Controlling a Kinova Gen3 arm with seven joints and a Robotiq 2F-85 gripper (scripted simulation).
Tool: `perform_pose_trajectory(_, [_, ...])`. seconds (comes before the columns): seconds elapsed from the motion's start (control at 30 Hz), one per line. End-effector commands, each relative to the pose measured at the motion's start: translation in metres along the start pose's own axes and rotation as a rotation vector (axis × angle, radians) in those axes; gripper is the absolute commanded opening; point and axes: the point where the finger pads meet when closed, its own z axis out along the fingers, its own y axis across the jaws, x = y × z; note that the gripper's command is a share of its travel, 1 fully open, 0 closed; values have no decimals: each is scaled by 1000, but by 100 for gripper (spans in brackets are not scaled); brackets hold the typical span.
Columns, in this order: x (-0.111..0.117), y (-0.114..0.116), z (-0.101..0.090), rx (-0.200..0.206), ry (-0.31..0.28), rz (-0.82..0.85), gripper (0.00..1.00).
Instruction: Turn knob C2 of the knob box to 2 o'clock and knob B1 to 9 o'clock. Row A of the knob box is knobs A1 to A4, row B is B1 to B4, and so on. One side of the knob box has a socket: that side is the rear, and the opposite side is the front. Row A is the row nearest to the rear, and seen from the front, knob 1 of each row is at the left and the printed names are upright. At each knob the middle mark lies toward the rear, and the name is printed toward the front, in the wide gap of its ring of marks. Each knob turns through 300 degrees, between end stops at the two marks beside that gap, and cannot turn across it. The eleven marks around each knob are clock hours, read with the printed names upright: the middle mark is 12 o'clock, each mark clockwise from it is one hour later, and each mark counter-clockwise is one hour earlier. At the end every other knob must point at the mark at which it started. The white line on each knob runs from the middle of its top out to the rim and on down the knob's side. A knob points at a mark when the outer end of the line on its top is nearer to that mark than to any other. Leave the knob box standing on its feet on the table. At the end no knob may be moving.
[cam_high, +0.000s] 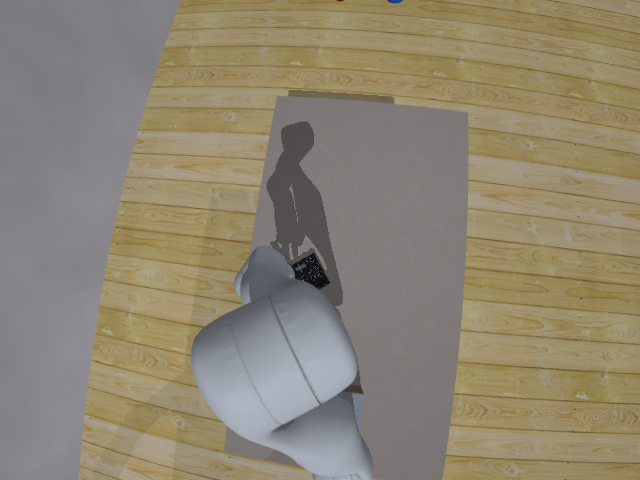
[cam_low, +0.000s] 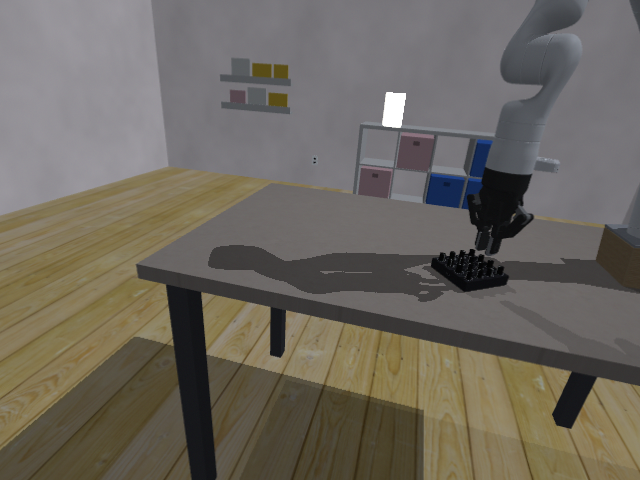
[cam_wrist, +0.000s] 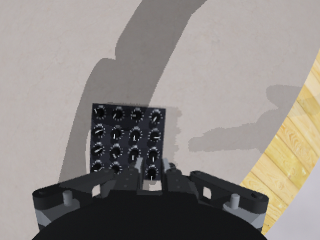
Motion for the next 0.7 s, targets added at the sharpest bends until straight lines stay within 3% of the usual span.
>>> perform_pose_trajectory(0.0, [1, 1, 4, -1, 4, -2, 19])
perform_pose_trajectory(0.67, [0, 1, 26, -1, 4, -2, 19])
